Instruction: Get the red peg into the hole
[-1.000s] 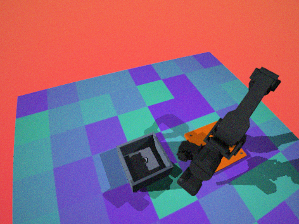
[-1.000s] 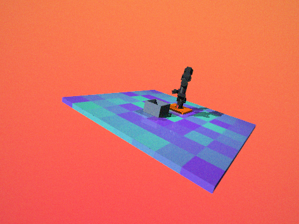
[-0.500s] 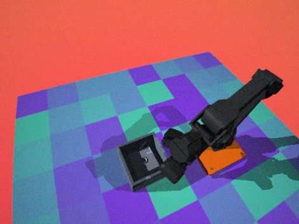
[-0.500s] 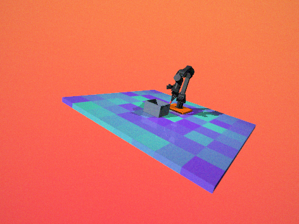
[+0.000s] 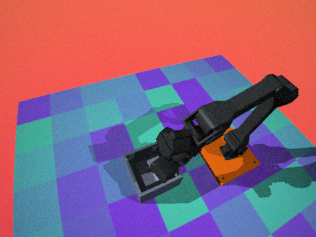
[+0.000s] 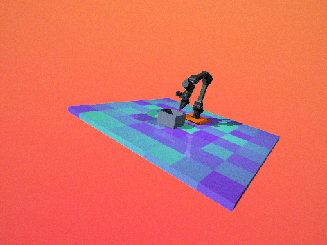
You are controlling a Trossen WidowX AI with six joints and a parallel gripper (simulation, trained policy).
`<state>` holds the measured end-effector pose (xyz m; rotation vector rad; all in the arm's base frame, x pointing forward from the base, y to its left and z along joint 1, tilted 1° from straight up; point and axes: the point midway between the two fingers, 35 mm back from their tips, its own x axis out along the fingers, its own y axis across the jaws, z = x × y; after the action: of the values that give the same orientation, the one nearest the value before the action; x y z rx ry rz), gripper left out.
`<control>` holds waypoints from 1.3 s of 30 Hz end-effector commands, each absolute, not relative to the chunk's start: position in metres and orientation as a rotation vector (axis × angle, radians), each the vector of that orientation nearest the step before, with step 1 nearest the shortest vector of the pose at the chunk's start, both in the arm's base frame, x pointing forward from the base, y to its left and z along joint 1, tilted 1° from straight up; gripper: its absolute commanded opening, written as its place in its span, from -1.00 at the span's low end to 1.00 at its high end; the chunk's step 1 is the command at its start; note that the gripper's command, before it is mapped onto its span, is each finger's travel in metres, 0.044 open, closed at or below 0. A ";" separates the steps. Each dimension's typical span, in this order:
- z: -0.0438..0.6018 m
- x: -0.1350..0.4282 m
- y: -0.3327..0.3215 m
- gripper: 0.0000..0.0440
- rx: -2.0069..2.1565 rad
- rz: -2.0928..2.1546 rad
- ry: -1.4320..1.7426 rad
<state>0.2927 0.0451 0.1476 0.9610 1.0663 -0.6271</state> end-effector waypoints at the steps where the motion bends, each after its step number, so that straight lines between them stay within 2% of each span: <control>1: 0.146 0.302 0.037 -0.99 0.968 -0.636 1.058; 22: 0.105 0.327 0.015 -0.91 0.953 -0.694 1.139; 24: 0.100 0.329 0.014 -0.79 0.940 -0.699 1.149; 29: 0.092 0.333 0.008 -0.28 0.895 -0.708 1.177; 39: 0.098 0.350 0.002 -0.29 0.871 -0.704 1.191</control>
<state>0.3432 0.0050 0.0942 0.8774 1.1931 -0.7091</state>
